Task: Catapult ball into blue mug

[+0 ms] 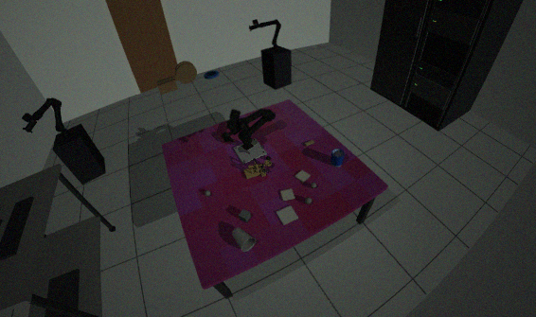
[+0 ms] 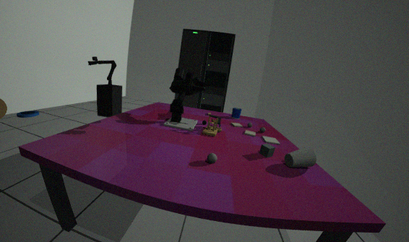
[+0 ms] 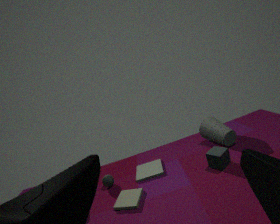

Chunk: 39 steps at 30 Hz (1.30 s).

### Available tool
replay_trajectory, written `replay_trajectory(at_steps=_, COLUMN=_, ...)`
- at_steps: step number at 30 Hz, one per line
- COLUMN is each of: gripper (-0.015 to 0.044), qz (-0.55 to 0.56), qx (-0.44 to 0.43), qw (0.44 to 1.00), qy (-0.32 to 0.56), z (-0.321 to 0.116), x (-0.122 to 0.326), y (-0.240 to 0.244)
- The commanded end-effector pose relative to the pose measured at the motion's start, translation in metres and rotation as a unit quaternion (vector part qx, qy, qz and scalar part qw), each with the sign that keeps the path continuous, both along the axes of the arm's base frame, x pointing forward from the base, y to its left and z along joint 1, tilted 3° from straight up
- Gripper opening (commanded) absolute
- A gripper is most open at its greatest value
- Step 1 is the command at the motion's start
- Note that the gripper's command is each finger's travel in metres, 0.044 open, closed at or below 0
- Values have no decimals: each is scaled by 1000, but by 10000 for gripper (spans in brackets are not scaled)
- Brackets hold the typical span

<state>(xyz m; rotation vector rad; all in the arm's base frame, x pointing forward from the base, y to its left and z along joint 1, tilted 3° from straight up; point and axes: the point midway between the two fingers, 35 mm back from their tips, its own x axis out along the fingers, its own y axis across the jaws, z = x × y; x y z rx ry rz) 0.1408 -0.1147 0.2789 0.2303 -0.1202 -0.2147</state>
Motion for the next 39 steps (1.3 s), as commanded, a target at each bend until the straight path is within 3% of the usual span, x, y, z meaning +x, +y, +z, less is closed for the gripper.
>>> replay_trajectory(at_steps=1, gripper=426, qz=0, qx=3, qw=1000, qy=-1, z=0, x=0, y=0)
replay_trajectory(at_steps=20, gripper=440, qz=-18, qx=303, qw=951, qy=-49, z=18, x=29, y=-51)
replay_trajectory(at_steps=39, gripper=440, qz=-98, qx=562, qw=820, qy=35, z=-20, x=78, y=-77)
